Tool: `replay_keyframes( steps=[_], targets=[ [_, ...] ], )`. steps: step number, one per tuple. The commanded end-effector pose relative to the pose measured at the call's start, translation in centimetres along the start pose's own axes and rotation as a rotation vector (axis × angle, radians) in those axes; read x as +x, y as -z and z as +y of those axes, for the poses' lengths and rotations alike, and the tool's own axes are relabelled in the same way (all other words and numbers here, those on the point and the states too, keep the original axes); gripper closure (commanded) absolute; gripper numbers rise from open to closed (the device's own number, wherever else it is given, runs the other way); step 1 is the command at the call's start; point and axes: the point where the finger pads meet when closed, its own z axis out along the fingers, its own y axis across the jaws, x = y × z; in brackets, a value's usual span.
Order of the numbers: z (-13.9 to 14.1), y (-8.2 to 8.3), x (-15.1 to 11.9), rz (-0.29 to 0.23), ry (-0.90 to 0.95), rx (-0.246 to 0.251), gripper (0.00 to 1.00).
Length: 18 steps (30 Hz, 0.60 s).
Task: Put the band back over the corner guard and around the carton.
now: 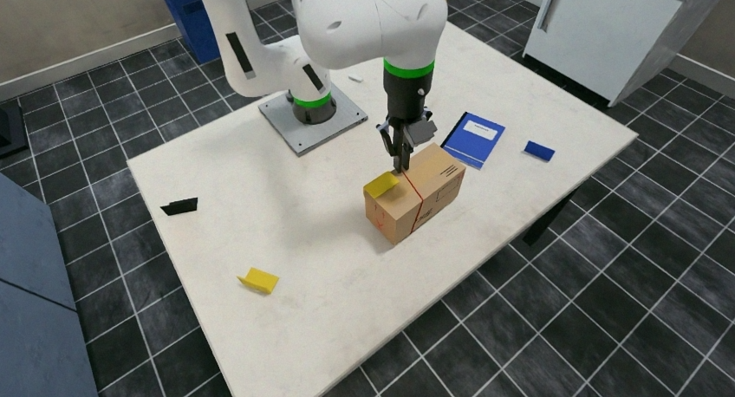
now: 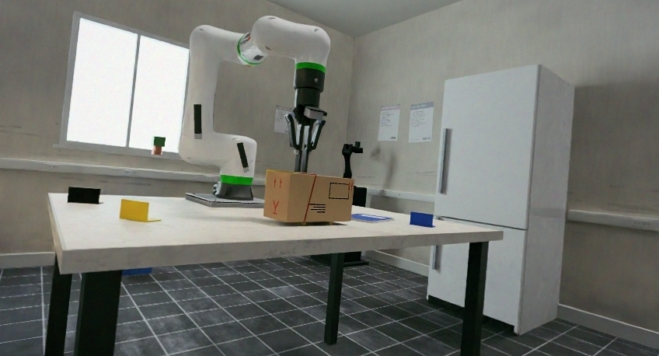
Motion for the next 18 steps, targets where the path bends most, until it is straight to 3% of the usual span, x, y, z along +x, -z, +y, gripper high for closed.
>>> replay_keyframes(
  steps=[1, 18],
  targets=[
    [-0.01, 0.05, 0.04, 0.001, 0.000, 0.000, 0.82],
    [-0.01, -0.17, 0.04, 0.001, 0.000, 0.000, 0.82]
  ],
)
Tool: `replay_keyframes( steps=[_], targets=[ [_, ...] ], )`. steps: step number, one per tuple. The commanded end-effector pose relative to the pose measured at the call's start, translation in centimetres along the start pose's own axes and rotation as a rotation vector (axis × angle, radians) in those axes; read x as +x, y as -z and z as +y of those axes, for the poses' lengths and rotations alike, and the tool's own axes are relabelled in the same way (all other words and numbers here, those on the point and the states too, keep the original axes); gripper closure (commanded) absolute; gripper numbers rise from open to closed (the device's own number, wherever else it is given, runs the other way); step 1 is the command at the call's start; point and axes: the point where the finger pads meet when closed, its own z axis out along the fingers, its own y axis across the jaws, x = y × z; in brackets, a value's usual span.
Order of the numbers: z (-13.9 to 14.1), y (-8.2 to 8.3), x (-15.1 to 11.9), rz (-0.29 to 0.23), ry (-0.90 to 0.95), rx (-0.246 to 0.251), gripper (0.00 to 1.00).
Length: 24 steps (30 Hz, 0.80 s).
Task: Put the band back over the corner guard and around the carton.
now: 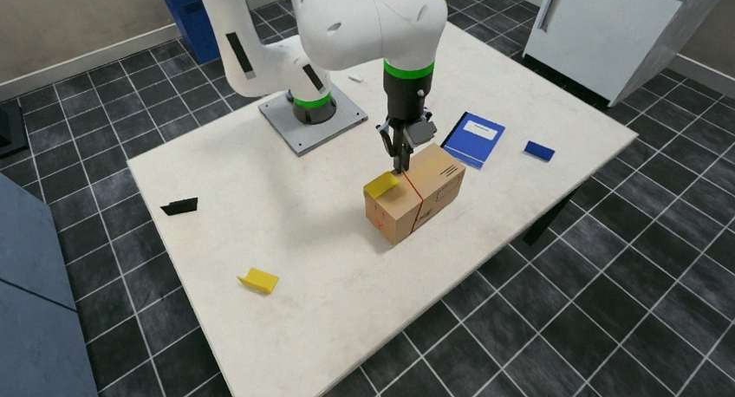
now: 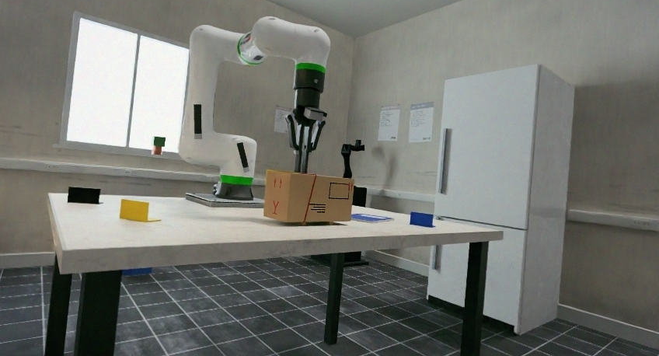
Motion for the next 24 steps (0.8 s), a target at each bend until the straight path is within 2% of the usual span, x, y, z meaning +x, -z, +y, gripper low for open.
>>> replay_keyframes(
  steps=[1, 24],
  targets=[
    [-0.01, 0.02, 0.04, 0.001, 0.000, 0.000, 0.82],
    [-0.01, -0.24, 0.04, 0.001, 0.000, 0.000, 0.82]
  ],
)
